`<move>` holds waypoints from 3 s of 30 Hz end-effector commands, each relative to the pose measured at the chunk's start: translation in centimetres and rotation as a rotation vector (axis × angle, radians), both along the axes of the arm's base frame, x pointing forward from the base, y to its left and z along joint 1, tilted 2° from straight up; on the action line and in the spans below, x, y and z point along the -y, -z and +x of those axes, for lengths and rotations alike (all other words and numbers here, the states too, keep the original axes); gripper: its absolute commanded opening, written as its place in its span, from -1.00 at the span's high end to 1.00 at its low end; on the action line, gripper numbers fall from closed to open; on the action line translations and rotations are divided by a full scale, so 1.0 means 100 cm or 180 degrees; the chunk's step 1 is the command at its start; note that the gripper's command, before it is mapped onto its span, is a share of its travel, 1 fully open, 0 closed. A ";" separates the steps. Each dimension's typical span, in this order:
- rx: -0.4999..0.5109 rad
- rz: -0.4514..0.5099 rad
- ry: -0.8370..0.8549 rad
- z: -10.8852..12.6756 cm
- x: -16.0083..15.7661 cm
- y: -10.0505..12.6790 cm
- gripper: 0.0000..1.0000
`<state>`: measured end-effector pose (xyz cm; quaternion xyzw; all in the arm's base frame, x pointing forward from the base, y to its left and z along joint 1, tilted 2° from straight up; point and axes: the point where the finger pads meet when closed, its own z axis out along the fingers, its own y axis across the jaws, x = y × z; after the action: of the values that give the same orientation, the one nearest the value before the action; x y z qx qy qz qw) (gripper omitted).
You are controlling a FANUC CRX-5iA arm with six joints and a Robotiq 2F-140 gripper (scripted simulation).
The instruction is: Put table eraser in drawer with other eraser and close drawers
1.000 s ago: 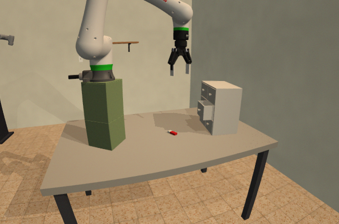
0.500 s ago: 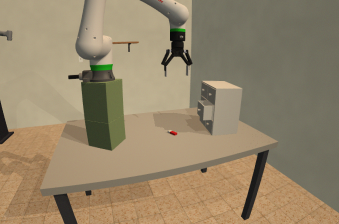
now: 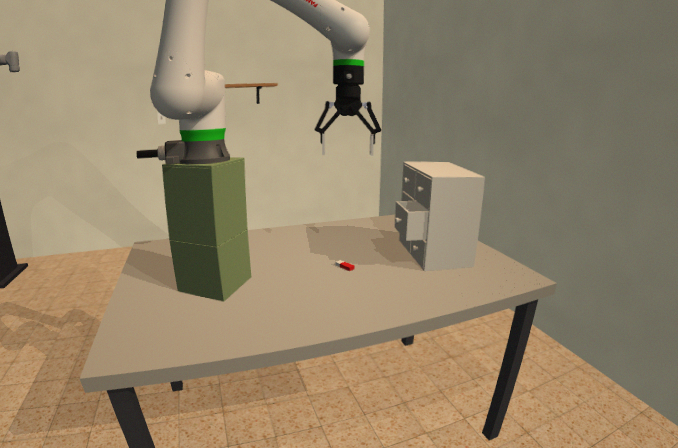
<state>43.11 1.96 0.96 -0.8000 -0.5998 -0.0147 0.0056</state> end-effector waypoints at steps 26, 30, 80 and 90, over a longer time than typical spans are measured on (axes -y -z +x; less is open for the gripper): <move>-0.0060 0.0039 0.2283 -0.036 -0.004 0.014 -1.00; -0.0068 0.0044 0.2597 -0.041 -0.004 0.016 -1.00; -0.0118 0.0076 0.4493 -0.071 -0.008 0.028 -1.00; -0.0120 0.0077 0.4547 -0.072 -0.008 0.028 -1.00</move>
<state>35.91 2.73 -1.87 -0.9974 0.0706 -0.0074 0.0138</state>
